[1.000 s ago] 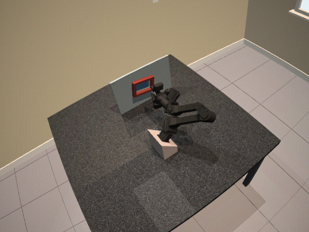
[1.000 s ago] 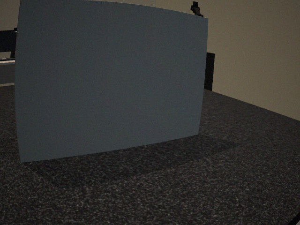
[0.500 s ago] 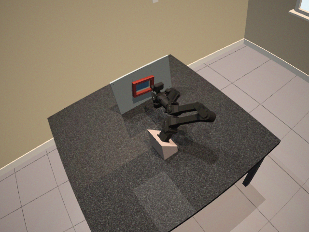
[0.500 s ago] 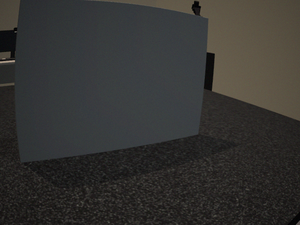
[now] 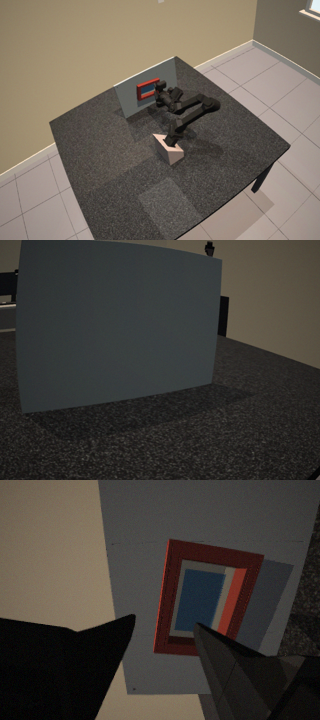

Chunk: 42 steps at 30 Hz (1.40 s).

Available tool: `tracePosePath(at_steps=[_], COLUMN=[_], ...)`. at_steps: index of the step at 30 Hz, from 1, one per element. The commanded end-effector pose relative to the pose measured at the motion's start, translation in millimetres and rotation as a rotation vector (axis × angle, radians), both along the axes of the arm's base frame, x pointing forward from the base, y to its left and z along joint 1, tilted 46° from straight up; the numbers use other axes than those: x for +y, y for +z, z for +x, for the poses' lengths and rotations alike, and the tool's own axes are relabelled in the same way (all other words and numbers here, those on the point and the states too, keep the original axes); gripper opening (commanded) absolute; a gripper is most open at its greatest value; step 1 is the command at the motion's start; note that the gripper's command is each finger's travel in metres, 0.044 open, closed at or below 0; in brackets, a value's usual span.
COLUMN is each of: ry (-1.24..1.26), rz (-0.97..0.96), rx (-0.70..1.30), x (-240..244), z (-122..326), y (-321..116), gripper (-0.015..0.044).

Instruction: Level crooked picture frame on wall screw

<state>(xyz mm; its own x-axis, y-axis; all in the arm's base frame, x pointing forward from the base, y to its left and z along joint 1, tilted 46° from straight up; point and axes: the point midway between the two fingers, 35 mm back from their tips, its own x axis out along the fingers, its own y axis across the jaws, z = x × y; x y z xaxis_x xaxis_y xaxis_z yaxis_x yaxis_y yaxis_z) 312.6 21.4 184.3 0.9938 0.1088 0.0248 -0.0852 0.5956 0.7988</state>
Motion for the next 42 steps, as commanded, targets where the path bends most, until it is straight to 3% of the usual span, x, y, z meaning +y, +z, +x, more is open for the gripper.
tracePosePath(at_steps=[1, 42], ry=[-0.001, -0.001], rz=[-0.004, -0.003], rx=[-0.003, -0.006], x=[3, 9], z=[22, 76], y=[-1, -4], gripper=[0.0260, 0.0260])
